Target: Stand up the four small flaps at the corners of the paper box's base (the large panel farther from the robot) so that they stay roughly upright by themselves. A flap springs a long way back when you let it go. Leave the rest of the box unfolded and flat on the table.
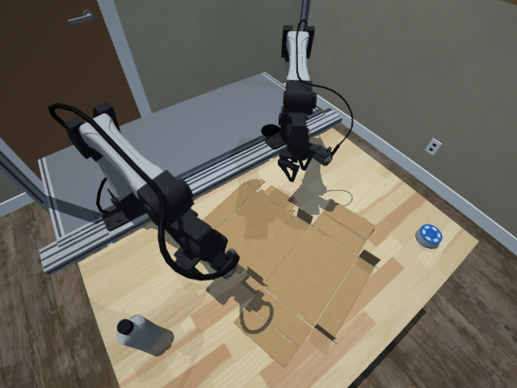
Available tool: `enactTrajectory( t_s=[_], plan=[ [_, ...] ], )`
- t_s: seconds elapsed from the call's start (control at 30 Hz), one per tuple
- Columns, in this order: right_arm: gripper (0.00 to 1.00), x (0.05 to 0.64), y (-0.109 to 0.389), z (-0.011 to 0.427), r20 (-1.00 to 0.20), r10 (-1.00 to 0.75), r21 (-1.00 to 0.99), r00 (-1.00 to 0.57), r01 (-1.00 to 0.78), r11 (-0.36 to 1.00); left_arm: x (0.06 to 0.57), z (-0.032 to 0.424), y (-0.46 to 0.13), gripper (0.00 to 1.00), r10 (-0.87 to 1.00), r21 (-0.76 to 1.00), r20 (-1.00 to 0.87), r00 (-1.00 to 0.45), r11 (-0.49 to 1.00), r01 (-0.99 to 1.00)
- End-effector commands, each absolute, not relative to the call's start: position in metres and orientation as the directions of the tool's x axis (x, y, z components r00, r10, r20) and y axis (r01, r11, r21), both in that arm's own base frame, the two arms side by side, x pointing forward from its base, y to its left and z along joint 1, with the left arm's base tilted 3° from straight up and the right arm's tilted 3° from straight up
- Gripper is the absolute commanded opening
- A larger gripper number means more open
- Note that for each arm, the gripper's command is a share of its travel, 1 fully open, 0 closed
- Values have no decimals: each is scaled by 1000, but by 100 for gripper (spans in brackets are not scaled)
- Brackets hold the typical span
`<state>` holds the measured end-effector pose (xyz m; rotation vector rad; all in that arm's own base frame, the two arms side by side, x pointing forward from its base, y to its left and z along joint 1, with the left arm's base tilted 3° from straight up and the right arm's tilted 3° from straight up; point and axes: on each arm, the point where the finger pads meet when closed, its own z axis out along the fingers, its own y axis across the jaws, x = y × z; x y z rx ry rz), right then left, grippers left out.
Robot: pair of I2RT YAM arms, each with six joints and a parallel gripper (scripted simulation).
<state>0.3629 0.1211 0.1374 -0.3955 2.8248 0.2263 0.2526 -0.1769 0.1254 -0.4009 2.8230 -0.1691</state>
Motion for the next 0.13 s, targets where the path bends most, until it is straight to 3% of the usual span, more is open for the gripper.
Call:
enactTrajectory(
  t_s=[0.0, 0.1],
  plan=[
    [76, 366, 122, 145, -323, -239, 115, -916, -289, 950, 255, 129, -177, 76, -296, -163, -276, -915, 952, -259],
    [76, 366, 122, 145, -323, -239, 115, -916, -289, 950, 255, 129, -177, 76, -296, -163, -276, -915, 952, -259]
  ],
)
